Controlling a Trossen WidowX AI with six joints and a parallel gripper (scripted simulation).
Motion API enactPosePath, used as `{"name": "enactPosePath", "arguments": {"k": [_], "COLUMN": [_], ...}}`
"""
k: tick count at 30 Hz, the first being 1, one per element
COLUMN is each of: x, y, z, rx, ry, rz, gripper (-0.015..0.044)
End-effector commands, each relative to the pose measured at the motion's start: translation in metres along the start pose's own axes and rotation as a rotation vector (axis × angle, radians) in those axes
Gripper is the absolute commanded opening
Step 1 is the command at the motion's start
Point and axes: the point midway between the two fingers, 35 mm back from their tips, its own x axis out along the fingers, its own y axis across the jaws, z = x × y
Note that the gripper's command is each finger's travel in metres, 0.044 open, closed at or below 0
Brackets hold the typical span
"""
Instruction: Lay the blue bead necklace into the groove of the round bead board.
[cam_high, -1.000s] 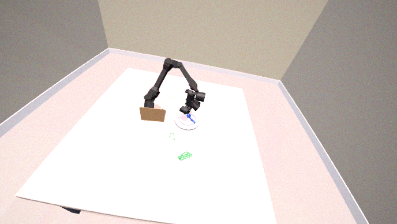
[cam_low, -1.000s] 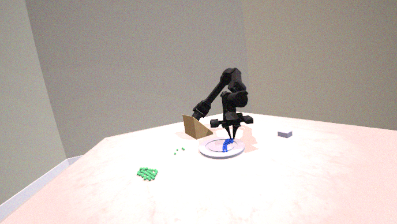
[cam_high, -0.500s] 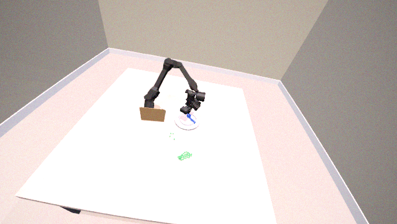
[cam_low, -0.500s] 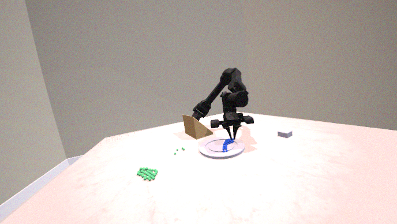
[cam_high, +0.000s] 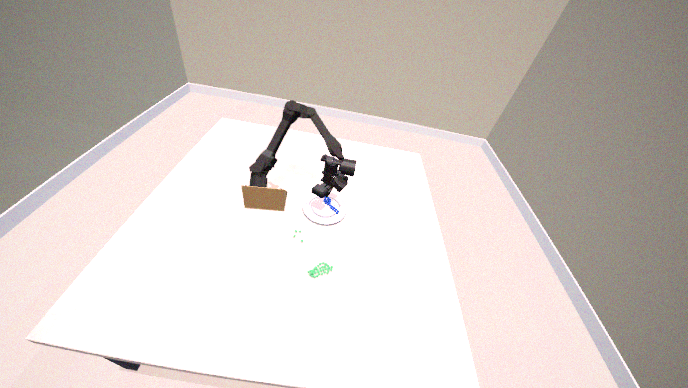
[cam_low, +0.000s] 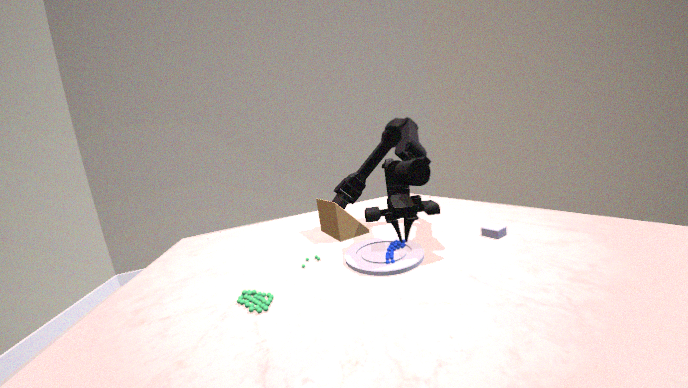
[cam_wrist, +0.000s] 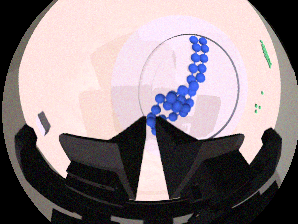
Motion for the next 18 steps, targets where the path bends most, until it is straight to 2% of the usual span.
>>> {"name": "enactPosePath", "arguments": {"k": [1,17,18], "x": [0.0053,0.0053,0.0003], "y": [-0.0008,-0.0008,0.0004], "z": [-0.0041,-0.0041,-0.0003], "rx": [0.002,0.002,-0.001], "ry": [0.017,0.017,0.002], "rz": [-0.007,-0.007,0.001], "gripper": [0.0000,0.0000,0.0026]}}
